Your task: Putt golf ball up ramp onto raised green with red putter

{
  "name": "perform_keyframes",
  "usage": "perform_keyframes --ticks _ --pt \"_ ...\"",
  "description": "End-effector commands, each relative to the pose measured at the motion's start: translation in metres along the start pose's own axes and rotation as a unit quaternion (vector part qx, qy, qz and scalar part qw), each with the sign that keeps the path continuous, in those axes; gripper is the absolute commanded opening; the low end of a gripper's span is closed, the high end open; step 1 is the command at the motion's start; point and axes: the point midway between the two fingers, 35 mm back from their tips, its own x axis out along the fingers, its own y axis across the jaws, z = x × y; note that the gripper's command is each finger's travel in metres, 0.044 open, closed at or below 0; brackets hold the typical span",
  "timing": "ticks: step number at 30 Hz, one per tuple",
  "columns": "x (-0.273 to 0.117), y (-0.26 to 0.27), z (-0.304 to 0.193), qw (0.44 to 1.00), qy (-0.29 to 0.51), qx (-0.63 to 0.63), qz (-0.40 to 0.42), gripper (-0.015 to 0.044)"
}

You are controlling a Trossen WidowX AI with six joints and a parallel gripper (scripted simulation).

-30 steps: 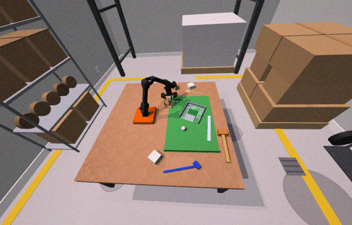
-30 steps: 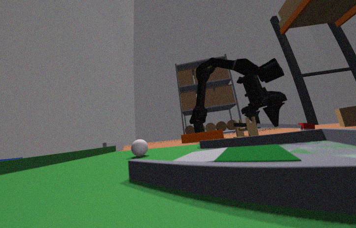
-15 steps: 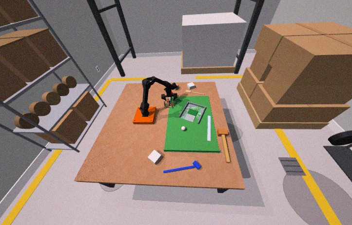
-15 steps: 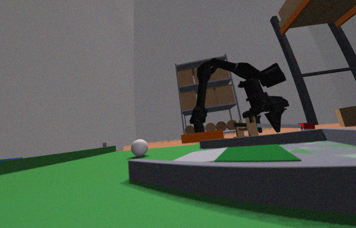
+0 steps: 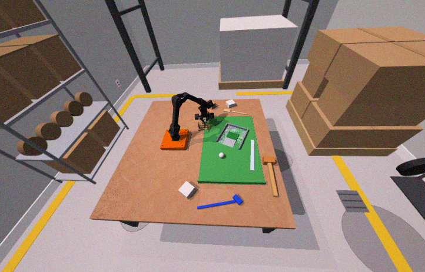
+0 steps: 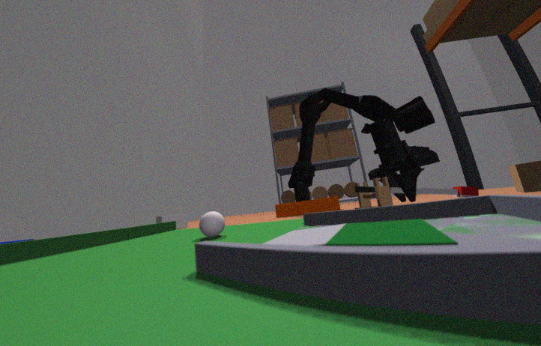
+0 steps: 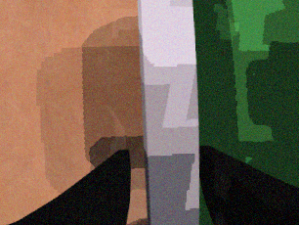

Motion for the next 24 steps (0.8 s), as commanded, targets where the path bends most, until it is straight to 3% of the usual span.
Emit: perform_keyframes --ticks 1,11,24 --pt "-0.001 0.0 0.0 1.0 0.0 0.0 0.0 0.0046" --pt "-0.01 -0.001 0.002 1.0 0.0 0.0 0.0 0.0" --pt "-0.095 -0.001 0.011 1.0 0.0 0.0 0.001 0.0"
